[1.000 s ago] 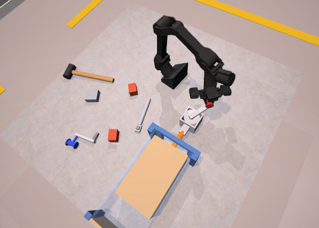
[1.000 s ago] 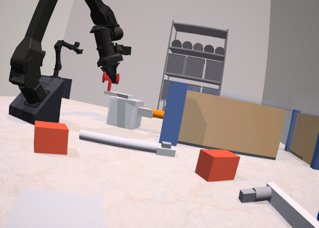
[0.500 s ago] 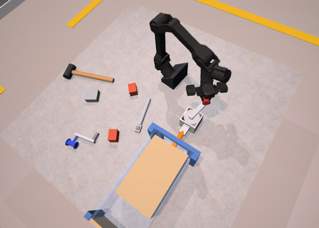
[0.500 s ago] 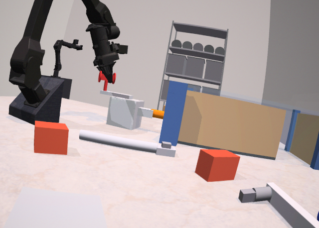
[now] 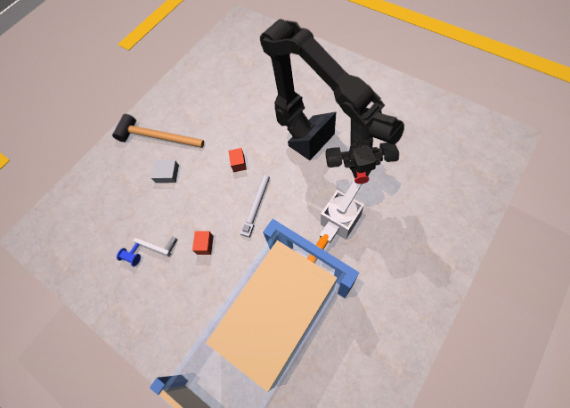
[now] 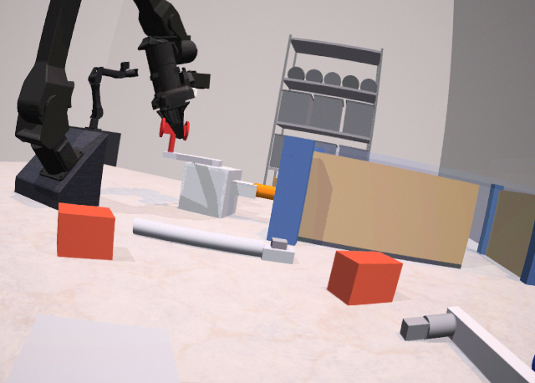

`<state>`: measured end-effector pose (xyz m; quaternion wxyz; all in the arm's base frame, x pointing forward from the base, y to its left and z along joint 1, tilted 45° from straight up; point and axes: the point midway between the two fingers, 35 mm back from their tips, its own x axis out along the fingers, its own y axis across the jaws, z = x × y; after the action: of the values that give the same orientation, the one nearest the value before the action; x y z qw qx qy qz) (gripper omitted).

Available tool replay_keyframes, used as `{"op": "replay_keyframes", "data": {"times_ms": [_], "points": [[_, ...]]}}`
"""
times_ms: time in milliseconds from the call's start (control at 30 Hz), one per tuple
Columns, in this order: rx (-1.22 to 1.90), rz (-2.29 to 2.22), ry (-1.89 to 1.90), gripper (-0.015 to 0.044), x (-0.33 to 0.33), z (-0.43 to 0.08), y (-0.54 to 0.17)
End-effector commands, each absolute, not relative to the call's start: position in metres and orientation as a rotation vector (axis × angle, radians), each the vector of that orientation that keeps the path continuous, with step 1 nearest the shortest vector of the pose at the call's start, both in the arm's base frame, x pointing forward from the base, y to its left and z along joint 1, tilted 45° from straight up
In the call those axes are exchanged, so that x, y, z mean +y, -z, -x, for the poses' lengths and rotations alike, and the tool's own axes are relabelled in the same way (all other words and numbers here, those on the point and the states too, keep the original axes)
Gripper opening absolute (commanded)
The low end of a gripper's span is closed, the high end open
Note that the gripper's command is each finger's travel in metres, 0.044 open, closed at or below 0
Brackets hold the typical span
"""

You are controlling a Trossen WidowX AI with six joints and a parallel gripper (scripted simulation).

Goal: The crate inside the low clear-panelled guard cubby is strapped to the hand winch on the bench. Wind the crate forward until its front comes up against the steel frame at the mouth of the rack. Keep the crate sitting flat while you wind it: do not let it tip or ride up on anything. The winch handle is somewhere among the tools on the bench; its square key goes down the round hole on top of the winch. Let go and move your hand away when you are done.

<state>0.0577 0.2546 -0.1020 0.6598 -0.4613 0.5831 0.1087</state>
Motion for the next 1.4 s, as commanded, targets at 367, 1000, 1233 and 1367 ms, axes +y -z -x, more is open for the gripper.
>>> {"op": "replay_keyframes", "data": {"times_ms": [367, 1000, 1233, 1367], "points": [[1.323, 1.072, -0.230, 0.0000, 0.221, -0.075, 0.074], [1.322, 1.073, -0.228, 0.0000, 0.206, -0.096, 0.060], [1.321, 1.074, -0.227, 0.0000, 0.201, -0.105, 0.056], [1.321, 1.074, -0.227, 0.0000, 0.199, -0.111, 0.054]]}}
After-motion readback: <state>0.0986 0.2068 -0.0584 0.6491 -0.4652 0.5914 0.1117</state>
